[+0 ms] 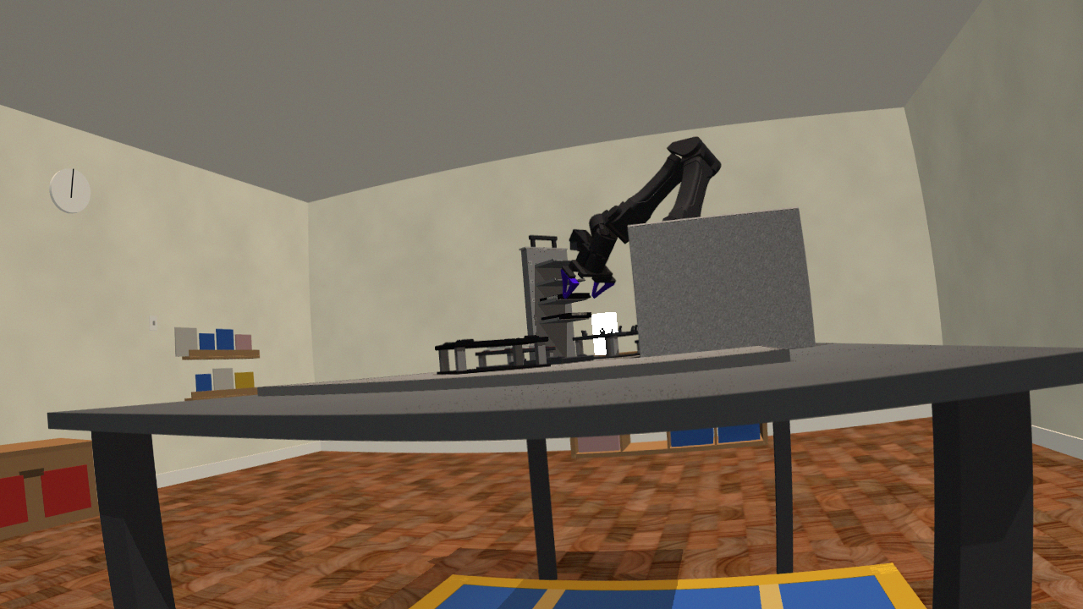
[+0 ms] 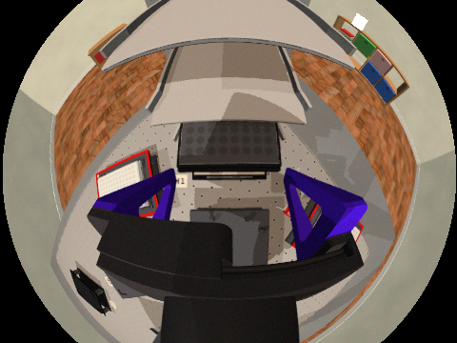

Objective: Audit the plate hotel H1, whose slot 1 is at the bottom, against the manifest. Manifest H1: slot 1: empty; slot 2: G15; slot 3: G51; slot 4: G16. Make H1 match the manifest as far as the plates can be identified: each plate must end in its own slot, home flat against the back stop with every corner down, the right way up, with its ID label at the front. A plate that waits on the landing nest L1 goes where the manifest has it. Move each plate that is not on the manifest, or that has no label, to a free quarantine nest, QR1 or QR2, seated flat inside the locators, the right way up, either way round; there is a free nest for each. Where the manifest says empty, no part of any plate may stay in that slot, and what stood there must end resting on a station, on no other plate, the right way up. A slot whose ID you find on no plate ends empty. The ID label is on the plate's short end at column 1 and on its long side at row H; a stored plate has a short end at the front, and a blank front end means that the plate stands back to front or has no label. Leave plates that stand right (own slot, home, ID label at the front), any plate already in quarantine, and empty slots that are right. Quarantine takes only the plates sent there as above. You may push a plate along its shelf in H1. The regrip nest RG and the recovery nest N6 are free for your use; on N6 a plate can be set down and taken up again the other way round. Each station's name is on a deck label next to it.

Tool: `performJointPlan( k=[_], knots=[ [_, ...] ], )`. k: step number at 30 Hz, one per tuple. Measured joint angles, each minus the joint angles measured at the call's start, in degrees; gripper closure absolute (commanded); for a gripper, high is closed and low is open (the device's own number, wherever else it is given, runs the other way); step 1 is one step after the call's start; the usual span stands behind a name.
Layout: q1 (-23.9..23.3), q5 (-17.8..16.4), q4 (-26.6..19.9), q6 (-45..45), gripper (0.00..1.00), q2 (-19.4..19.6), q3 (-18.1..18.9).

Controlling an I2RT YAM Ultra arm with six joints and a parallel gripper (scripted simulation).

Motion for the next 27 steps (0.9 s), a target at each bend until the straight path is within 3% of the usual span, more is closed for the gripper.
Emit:
performJointPlan(
  k=[14, 15, 27],
  knots=[
    [-0.09, -0.11, -0.57, -0.02, 0.00, 2.91, 3.58],
    [-0.09, -0.13, -0.63, -0.02, 0.14, 2.91, 3.67],
    [-0.09, -0.15, -0.63, -0.04, 0.14, 2.91, 3.72]
  ],
)
